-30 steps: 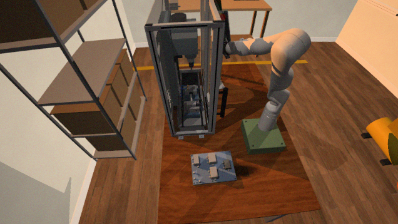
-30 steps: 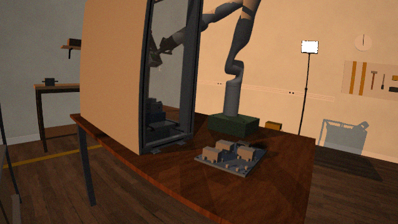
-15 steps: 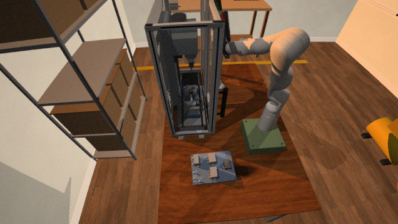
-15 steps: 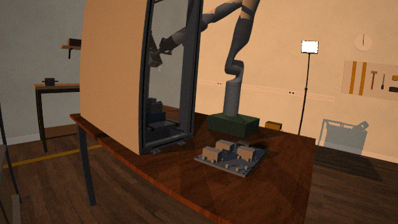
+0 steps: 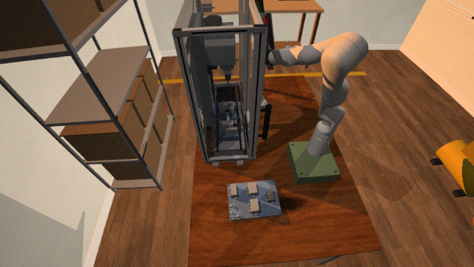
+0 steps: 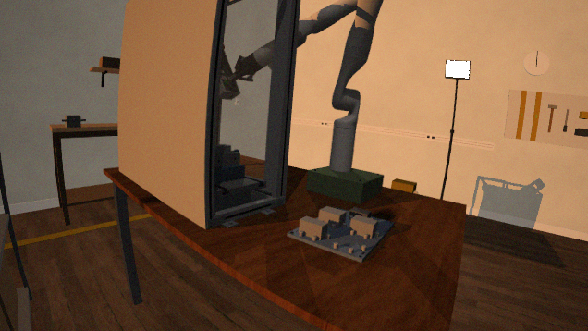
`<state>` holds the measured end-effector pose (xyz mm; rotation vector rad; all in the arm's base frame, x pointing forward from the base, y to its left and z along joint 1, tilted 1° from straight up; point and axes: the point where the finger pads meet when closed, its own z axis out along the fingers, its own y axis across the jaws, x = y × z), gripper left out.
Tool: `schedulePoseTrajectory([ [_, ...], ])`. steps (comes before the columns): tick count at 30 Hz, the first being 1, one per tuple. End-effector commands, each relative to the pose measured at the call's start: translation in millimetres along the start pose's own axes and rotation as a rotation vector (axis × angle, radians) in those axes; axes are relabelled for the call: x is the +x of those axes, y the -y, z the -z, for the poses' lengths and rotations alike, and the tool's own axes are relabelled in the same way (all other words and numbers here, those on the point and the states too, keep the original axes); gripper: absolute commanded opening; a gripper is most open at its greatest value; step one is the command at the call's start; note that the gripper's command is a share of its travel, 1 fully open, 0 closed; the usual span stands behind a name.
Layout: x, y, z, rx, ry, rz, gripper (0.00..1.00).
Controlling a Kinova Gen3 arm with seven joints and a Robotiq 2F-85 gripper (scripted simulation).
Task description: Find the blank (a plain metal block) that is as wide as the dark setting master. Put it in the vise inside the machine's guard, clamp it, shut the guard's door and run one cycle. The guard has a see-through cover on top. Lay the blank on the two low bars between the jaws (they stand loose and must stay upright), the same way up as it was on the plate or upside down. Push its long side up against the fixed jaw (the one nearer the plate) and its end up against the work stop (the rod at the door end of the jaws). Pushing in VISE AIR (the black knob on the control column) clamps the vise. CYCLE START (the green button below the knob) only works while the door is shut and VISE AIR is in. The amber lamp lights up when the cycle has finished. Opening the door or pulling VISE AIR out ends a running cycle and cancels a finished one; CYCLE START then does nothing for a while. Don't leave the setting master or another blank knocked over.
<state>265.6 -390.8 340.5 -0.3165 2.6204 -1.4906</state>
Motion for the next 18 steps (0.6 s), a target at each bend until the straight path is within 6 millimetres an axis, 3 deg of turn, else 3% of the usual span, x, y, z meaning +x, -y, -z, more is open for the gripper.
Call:
schedulePoseTrajectory([
  [1, -0.1, 0.6, -2.5, 0.001, 0.0, 0.0, 0.1],
  [18, -0.1, 0.6, -6.5, 0.001, 0.0, 0.0, 0.1],
])
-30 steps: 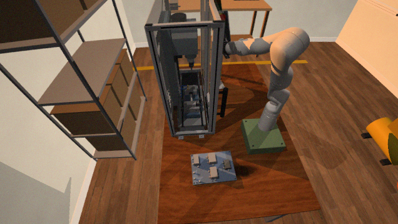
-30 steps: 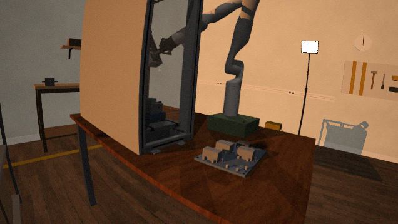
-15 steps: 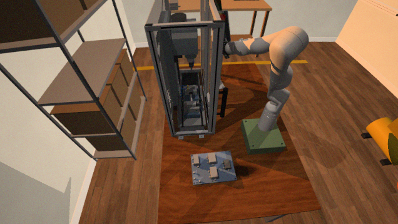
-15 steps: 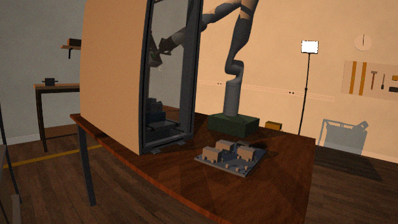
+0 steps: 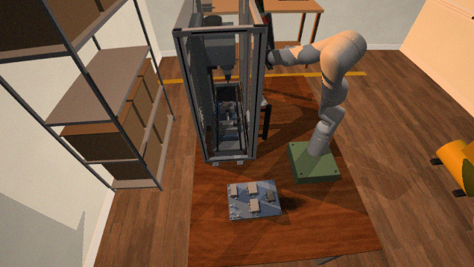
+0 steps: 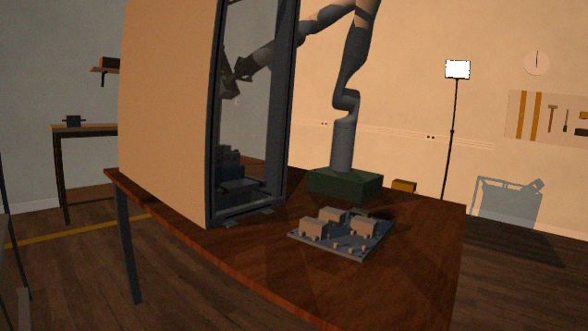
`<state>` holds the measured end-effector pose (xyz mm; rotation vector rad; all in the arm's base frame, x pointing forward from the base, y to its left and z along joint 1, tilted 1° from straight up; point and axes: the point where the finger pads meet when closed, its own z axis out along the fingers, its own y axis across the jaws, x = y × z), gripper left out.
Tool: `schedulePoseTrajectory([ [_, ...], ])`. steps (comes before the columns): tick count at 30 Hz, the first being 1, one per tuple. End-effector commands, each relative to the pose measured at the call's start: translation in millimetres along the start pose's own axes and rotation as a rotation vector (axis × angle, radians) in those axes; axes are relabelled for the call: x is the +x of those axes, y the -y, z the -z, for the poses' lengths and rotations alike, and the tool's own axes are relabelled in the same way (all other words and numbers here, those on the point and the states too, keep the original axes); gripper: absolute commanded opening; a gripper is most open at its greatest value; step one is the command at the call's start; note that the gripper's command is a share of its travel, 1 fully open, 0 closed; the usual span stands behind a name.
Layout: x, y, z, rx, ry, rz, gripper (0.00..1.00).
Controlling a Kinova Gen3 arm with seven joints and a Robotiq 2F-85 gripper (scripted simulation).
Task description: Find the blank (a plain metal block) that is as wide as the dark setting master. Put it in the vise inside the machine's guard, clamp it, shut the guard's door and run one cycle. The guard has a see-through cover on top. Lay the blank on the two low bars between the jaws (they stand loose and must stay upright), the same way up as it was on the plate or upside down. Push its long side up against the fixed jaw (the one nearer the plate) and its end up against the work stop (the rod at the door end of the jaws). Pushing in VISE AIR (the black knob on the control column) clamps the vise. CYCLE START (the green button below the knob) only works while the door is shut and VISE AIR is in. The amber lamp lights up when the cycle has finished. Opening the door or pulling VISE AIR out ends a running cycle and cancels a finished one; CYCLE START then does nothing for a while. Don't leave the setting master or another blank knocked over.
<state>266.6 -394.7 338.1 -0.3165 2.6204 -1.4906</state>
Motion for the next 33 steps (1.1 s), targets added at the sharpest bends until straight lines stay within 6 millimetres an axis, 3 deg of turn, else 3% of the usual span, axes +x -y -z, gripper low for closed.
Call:
schedulePoseTrajectory([
  [1, -0.1, 0.6, -1.8, 0.001, 0.0, 0.0, 0.1],
  [33, -0.1, 0.6, -9.0, 0.001, 0.0, 0.0, 0.1],
])
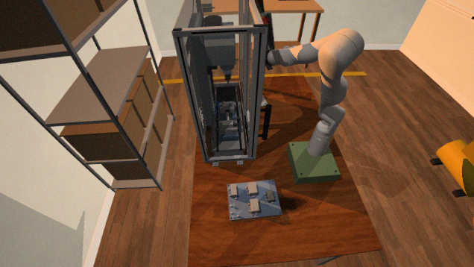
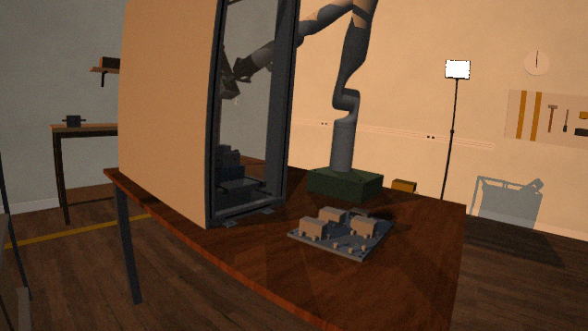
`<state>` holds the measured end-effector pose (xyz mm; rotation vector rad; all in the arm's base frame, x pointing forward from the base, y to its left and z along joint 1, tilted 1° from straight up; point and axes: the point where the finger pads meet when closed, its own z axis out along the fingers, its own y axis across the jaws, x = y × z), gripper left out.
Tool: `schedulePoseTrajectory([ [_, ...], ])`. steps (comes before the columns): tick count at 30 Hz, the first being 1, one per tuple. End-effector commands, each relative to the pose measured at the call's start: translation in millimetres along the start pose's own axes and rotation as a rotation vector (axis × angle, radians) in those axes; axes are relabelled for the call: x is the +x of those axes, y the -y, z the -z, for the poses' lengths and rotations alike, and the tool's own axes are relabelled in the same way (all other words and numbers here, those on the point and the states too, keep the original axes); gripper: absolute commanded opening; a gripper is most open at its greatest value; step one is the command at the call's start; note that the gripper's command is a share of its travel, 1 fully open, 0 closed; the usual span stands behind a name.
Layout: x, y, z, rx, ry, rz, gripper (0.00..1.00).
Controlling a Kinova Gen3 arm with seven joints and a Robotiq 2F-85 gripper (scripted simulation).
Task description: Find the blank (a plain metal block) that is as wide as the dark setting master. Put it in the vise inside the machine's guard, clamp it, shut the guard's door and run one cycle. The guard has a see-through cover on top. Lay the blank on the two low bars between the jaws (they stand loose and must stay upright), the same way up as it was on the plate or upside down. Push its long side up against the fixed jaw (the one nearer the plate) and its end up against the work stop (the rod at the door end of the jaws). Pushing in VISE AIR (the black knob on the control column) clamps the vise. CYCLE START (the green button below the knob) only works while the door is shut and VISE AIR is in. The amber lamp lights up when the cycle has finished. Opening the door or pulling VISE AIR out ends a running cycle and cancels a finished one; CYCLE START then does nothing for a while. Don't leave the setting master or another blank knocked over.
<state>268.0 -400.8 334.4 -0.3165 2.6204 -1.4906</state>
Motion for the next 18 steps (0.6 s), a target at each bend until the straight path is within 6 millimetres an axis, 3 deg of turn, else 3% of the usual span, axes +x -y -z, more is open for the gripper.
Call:
schedulePoseTrajectory([
  [1, -0.1, 0.6, -2.5, 0.001, 0.0, 0.0, 0.1],
  [18, -0.1, 0.6, -6.5, 0.001, 0.0, 0.0, 0.1],
])
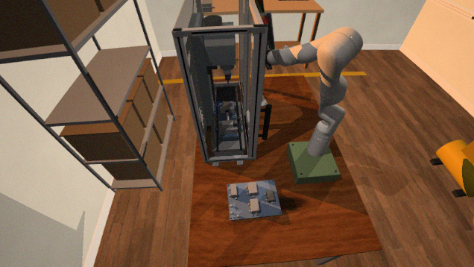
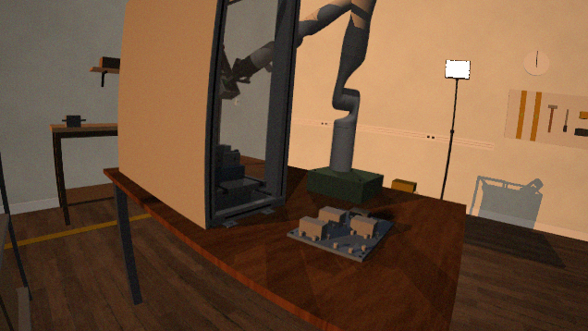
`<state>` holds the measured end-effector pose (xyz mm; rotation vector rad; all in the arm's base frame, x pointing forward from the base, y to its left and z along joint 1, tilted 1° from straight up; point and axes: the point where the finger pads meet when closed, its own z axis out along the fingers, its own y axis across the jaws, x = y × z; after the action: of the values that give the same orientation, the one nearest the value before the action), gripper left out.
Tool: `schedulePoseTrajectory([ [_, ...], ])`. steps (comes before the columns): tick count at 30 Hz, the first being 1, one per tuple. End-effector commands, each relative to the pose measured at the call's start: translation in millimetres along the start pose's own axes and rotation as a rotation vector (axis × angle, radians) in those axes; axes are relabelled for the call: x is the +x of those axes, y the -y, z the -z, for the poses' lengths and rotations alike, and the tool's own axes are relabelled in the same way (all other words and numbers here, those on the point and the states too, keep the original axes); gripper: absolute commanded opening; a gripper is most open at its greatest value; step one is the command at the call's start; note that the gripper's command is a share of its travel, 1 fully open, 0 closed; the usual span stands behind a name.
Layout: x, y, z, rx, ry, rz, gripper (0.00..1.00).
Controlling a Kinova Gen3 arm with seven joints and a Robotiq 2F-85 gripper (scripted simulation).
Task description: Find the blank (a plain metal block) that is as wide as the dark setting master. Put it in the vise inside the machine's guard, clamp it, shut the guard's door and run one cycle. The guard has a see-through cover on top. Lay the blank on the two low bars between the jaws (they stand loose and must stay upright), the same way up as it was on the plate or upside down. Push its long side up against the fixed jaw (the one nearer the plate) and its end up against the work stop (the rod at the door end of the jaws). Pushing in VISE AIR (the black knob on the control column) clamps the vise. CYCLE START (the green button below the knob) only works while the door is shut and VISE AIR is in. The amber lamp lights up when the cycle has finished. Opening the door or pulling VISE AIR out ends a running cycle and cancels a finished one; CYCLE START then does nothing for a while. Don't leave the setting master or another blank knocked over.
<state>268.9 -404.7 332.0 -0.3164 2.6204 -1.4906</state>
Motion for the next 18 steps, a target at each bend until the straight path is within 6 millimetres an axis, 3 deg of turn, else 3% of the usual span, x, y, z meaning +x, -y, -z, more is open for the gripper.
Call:
schedulePoseTrajectory([
  [1, -0.1, 0.6, -1.8, 0.001, 0.0, 0.0, 0.1],
  [18, -0.1, 0.6, -5.8, 0.001, 0.0, 0.0, 0.1],
])
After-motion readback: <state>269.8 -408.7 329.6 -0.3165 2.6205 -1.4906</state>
